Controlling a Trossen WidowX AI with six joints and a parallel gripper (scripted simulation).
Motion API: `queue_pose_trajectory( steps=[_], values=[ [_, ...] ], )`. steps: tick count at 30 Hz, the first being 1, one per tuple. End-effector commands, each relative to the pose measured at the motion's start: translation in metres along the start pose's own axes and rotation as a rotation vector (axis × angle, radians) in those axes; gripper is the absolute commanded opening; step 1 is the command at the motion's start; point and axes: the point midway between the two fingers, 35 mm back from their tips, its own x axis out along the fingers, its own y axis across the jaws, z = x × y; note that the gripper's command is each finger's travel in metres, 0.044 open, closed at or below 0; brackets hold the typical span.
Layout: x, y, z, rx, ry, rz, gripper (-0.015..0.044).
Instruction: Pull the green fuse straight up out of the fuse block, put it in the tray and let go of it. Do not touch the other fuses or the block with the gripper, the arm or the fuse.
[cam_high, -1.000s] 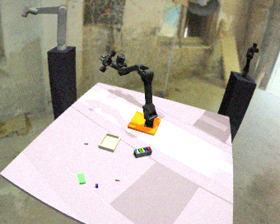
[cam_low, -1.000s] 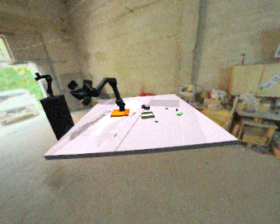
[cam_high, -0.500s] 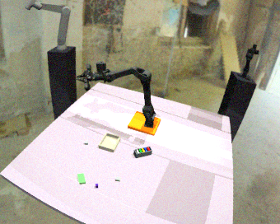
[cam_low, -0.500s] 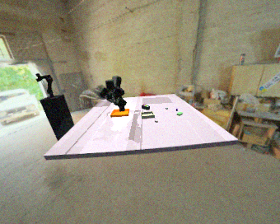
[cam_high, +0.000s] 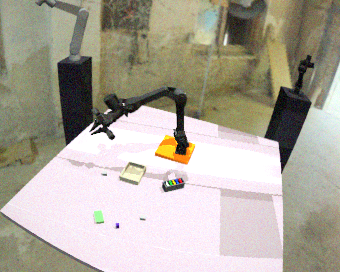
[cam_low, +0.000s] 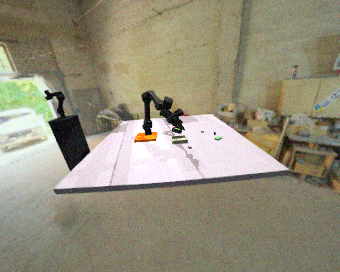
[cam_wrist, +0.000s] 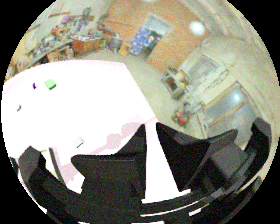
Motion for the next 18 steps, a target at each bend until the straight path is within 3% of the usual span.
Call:
queue_pose_trajectory(
  steps=[1, 9, 18],
  values=[
    [0.003, 0.066, 0.021, -0.034, 0.039, 0.151, 0.0063],
    [-0.023, 0.204, 0.044, -0.177, 0.159, 0.464, 0.0063],
    [-0.106, 0.336, 0.032, -0.468, 0.343, 0.777, 0.0063]
  ],
)
